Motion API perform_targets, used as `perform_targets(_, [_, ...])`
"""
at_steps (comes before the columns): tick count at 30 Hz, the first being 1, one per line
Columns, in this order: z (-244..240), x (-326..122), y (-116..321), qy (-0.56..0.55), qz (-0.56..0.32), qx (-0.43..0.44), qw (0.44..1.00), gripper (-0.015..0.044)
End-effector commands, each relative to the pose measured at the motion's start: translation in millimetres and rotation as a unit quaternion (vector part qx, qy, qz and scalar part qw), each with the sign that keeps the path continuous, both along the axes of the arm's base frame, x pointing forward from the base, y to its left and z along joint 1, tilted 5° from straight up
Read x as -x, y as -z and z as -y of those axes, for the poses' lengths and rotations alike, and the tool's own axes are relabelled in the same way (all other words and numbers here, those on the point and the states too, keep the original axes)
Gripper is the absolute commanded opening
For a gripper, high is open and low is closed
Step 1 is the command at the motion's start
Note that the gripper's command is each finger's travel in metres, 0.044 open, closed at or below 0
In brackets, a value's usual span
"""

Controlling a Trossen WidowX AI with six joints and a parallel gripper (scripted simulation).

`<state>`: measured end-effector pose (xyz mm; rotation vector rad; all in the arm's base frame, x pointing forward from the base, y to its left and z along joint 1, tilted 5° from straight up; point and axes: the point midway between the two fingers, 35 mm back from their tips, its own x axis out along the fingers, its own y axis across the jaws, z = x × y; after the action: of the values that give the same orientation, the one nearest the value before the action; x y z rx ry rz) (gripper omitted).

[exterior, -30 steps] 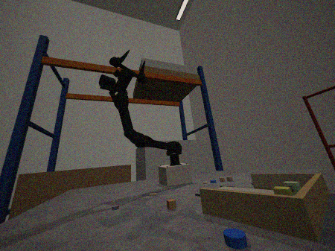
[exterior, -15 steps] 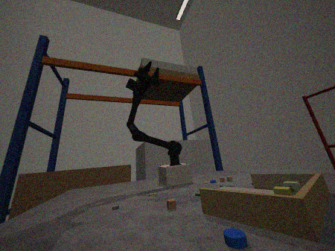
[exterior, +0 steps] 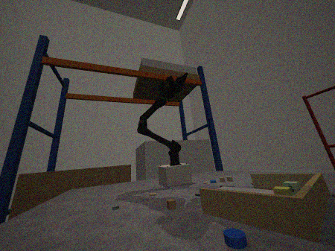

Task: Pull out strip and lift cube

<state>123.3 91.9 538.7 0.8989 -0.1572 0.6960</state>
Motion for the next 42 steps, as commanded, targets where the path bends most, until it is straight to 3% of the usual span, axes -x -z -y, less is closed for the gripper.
perform_targets(1, [-35.1, -29.1, 38.8, 0.046, 0.0, 0.096, 0.994, 0.04])
perform_targets(12, [-55.0, -131.4, 187.6, 0.147, -0.062, 0.347, 0.924, 0.04])
perform_targets(19, [-14.5, -174.0, 298.4, 0.17, -0.146, 0.467, 0.855, 0.04])
perform_targets(25, [35.3, -178.6, 390.4, 0.162, -0.231, 0.534, 0.797, 0.04])
perform_targets(42, [41.1, -177.2, 400.4, 0.16, -0.241, 0.54, 0.791, 0.04])
